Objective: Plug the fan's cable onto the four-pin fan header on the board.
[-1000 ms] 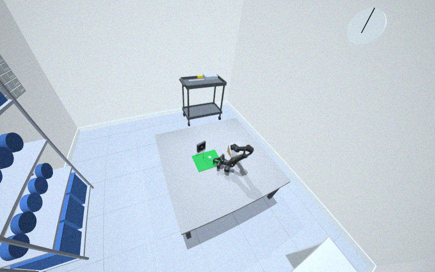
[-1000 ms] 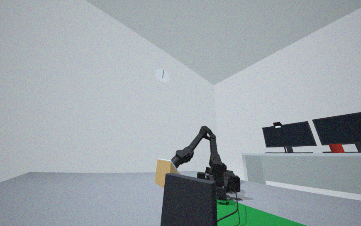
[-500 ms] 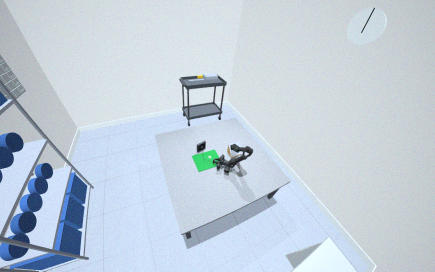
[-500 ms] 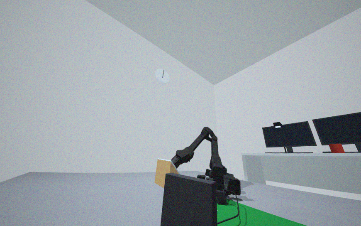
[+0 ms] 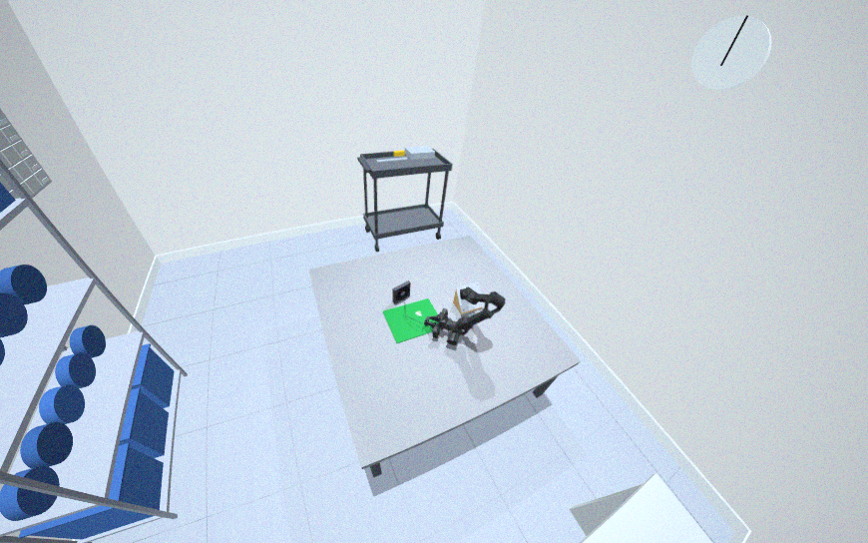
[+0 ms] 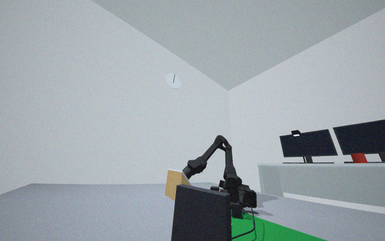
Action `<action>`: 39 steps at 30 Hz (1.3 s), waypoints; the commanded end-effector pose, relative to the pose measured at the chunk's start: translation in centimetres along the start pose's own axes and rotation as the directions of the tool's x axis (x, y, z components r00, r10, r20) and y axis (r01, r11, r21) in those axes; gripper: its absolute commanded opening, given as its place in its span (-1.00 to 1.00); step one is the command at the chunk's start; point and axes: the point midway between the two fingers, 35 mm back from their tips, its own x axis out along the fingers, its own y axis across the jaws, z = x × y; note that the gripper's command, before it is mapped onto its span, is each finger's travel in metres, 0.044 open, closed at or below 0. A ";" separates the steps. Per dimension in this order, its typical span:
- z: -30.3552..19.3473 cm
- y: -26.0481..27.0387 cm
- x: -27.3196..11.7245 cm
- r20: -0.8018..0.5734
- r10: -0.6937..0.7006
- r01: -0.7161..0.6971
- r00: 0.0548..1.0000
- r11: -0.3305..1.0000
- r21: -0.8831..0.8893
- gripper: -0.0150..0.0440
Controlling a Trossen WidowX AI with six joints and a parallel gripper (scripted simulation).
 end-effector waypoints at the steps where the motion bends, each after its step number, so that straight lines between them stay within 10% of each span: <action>1: 0.0 -0.1 0.0 0.000 -0.001 0.001 1.000 1.000 -0.003 -0.49; 28: 0.0 -0.1 0.0 0.000 -0.001 0.001 1.000 1.000 -0.003 -0.49; 39: 0.0 0.0 0.0 0.000 0.000 0.000 1.000 1.000 0.000 0.20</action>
